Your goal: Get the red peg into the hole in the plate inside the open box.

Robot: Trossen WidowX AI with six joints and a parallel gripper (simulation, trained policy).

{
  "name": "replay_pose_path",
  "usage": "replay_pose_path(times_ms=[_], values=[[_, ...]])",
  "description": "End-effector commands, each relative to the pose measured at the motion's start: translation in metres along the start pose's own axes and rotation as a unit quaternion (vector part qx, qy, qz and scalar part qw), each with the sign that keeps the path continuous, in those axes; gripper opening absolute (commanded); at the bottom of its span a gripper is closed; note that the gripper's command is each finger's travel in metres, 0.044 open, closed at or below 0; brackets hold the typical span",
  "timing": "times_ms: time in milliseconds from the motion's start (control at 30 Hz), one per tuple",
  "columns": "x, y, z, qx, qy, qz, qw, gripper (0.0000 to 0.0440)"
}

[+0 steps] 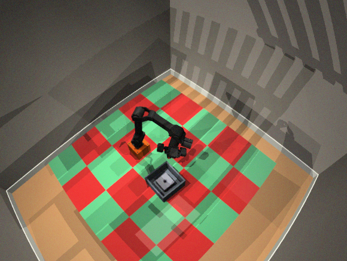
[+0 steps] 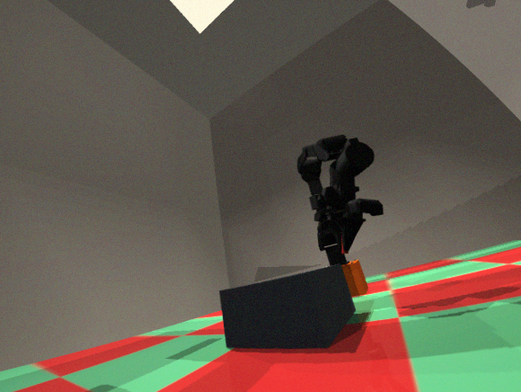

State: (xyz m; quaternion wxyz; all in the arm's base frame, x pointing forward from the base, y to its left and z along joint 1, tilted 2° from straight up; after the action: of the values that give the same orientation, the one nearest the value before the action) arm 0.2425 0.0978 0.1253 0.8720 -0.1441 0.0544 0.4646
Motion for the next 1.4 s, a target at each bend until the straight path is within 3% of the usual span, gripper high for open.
replay_pose_path(times_ms=[0,567,1167,1233,1367], values=[[-0.005,-0.017,0.004,-0.008,0.000,-0.021,1.000,0.0000],[-0.032,-0.093,-0.019,-0.017,-0.005,-0.078,0.997,0.0000],[-0.044,-0.133,-0.074,0.012,-0.041,-0.030,0.999,0.0002],[-0.044,-0.132,-0.080,0.021,-0.045,-0.020,0.999,0.0023],[-0.043,-0.132,-0.092,0.036,-0.050,-0.005,0.998,0.0112]])
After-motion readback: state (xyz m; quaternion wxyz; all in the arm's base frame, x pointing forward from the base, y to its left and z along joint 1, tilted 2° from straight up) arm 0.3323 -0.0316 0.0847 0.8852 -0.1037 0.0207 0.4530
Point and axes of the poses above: the point midway between the two fingers, 35 mm back from their tips, its own z axis back along the fingers, its own x axis across the jaws, y = z × x, the point moved 5 cm from there along z, back along the fingers, and after that the axes turned 14 degrees about z, right-handed, at the moved point
